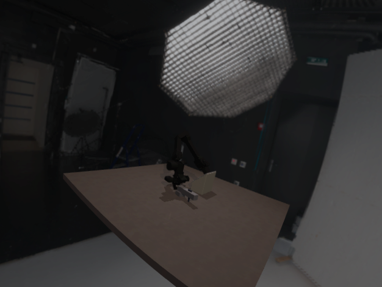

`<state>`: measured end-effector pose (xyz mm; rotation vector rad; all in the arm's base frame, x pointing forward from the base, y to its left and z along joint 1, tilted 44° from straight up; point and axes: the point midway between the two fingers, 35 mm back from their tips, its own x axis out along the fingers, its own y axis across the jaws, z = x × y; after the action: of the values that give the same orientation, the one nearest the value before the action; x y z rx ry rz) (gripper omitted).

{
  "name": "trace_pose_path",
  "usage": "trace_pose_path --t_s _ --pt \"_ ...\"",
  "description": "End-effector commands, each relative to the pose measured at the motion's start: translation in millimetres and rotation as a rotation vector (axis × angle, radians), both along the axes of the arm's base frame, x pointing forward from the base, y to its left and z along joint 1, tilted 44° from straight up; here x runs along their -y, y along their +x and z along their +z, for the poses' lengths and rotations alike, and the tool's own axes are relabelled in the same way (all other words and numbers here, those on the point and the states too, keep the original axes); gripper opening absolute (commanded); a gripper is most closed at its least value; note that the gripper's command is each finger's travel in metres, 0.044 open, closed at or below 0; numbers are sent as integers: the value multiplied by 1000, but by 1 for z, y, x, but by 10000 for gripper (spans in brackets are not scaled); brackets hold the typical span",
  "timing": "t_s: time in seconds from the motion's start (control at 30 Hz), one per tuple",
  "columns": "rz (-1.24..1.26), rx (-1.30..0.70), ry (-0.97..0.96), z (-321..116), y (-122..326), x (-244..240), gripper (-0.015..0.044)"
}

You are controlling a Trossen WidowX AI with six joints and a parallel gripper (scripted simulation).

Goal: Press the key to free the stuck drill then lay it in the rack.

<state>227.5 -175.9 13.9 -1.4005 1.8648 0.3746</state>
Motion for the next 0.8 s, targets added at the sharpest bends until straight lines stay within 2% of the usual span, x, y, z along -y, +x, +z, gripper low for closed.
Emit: trace_pose_path --t_s 0.0,0.5,0.77 --pt "4 0 -2 3 -1 3 0" --pt "3 0 -3 18 -11 19 0" --pt "-1 -2 -6 16 -10 17 210"
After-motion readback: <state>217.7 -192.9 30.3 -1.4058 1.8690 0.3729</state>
